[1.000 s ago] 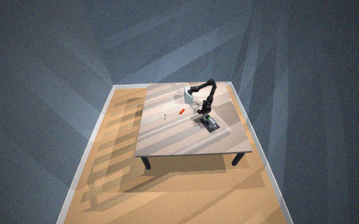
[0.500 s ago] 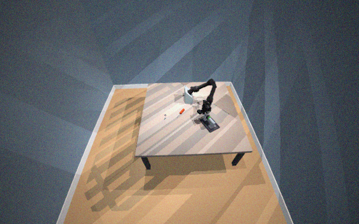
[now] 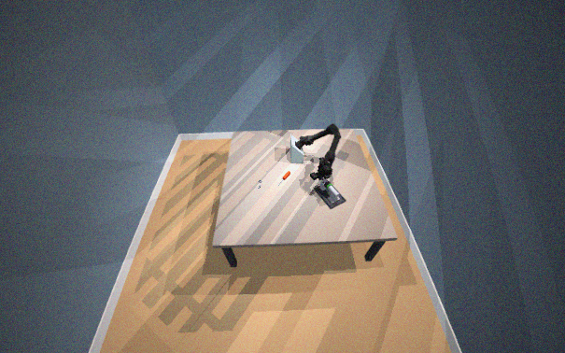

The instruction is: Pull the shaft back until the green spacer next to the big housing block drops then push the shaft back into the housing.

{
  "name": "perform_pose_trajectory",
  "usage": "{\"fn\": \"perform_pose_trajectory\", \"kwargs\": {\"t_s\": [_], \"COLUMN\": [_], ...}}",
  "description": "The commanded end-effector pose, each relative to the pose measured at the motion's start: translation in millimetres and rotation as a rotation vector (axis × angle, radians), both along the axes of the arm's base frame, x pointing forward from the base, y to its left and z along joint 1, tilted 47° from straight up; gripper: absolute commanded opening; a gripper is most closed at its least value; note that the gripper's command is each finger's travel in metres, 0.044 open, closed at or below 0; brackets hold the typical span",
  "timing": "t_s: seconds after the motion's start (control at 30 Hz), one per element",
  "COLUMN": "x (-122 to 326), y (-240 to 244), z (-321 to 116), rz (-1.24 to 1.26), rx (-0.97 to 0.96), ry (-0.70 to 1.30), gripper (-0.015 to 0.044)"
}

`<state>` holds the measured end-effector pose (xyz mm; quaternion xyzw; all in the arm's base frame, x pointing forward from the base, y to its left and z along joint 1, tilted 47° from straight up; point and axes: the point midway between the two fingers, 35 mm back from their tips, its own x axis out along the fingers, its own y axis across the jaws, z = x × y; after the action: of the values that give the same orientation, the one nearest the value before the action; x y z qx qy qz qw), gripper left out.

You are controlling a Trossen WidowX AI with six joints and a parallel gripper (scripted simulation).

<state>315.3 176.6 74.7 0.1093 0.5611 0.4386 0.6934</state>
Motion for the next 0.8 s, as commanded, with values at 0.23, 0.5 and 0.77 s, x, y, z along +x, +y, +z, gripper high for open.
{"fn": "perform_pose_trajectory", "kwargs": {"t_s": [0.23, 0.5, 0.77], "x": [-2.1, -2.7, -3.3], "y": [-0.6, -0.8, -1.0], "z": [-0.9, -1.1, -1.3], "rz": [0.002, 0.002, 0.002], "rx": [0.0, 0.0, 0.0], "ry": [0.002, 0.003, 0.003], "gripper": [0.0, 0.0, 0.0]}}
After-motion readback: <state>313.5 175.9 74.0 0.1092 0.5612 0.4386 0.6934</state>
